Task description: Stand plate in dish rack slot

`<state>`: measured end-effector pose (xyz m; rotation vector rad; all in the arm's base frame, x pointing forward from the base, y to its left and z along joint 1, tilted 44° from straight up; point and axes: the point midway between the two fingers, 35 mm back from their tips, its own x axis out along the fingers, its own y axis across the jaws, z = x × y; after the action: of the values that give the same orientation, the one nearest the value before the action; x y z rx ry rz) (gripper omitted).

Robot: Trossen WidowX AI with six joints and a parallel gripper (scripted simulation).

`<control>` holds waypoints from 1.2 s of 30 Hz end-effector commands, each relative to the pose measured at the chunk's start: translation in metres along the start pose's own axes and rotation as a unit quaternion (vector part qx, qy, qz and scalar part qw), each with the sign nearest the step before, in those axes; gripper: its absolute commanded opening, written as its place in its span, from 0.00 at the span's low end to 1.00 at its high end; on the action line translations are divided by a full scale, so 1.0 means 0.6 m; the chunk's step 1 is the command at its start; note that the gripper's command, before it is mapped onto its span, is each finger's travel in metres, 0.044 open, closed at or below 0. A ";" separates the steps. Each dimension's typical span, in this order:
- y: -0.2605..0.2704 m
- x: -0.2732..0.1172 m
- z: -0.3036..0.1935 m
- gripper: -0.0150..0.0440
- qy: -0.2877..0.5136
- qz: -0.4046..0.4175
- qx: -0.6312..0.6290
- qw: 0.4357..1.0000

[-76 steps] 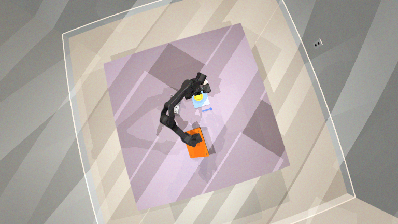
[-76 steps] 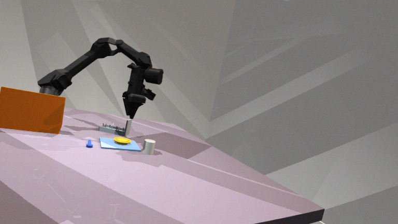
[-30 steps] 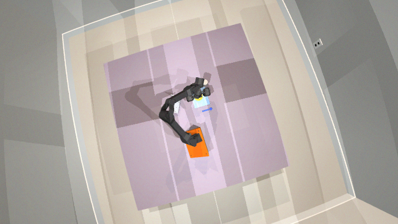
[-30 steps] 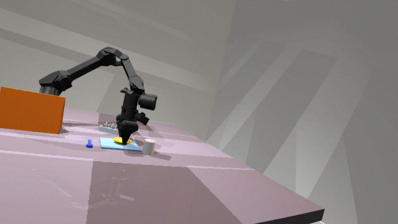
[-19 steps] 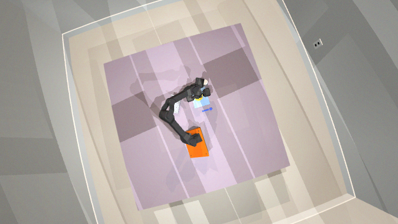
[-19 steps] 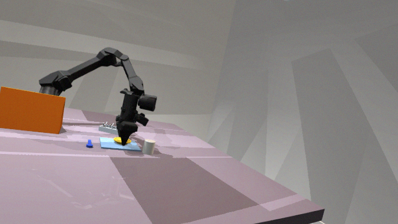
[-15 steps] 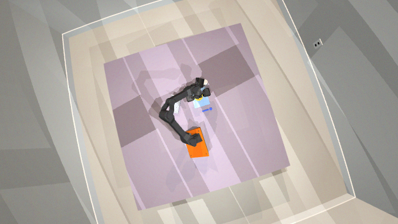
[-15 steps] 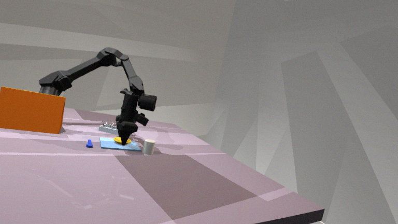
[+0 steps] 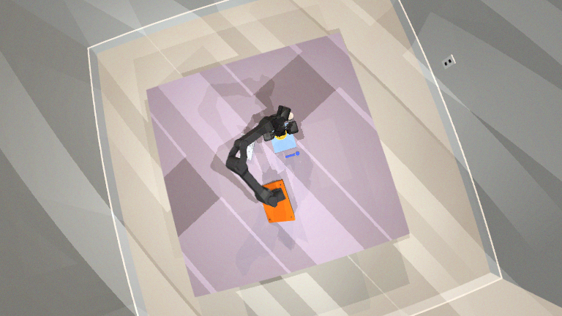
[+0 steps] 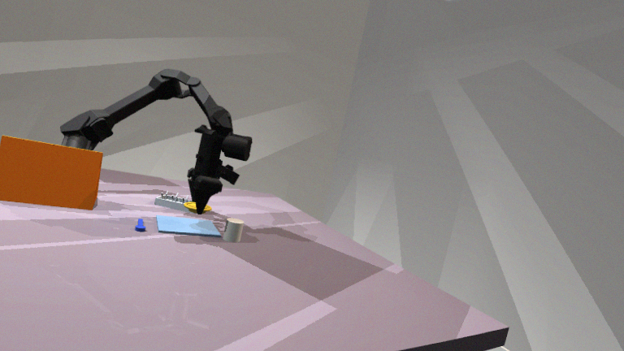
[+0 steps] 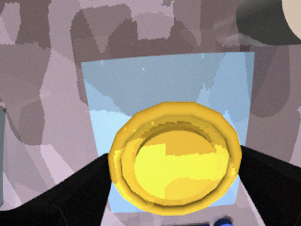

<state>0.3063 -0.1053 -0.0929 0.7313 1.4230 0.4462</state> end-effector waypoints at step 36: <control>0.053 -0.235 0.006 0.25 -0.002 -0.010 0.120 0.993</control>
<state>0.2967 -0.1889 0.0172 0.8460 1.4698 0.3291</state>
